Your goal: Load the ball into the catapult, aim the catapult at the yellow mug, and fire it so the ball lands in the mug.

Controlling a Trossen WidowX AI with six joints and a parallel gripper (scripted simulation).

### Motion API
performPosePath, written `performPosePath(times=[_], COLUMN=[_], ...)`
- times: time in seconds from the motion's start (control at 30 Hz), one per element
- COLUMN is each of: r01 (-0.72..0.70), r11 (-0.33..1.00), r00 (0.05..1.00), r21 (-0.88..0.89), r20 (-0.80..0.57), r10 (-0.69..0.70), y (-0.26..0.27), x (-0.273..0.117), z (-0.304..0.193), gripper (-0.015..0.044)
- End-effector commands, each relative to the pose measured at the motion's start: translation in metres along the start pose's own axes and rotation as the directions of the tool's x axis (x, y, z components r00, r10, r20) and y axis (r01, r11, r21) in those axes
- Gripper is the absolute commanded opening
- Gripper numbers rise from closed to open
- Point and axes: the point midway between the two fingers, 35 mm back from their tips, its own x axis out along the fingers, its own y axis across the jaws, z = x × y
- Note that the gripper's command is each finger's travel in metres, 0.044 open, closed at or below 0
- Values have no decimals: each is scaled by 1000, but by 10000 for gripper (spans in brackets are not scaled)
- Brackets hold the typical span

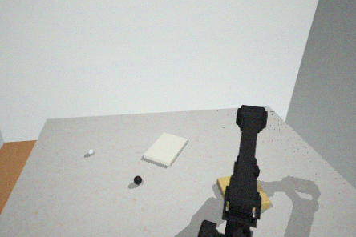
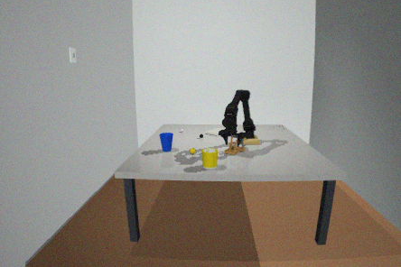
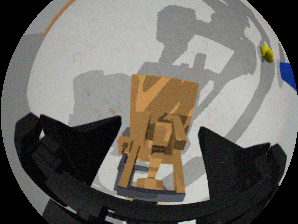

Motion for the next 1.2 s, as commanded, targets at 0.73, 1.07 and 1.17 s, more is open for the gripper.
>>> performPosePath(times=[0.73,1.07,1.17], r01=[0,33,37], r11=[993,915,891], r00=[999,998,997], r21=[115,402,452], r20=[44,44,40], r10=[-5,-55,-61], y=[-50,-193,-219], x=[-100,-75,-70], z=[8,-11,-21], gripper=[309,300,300])
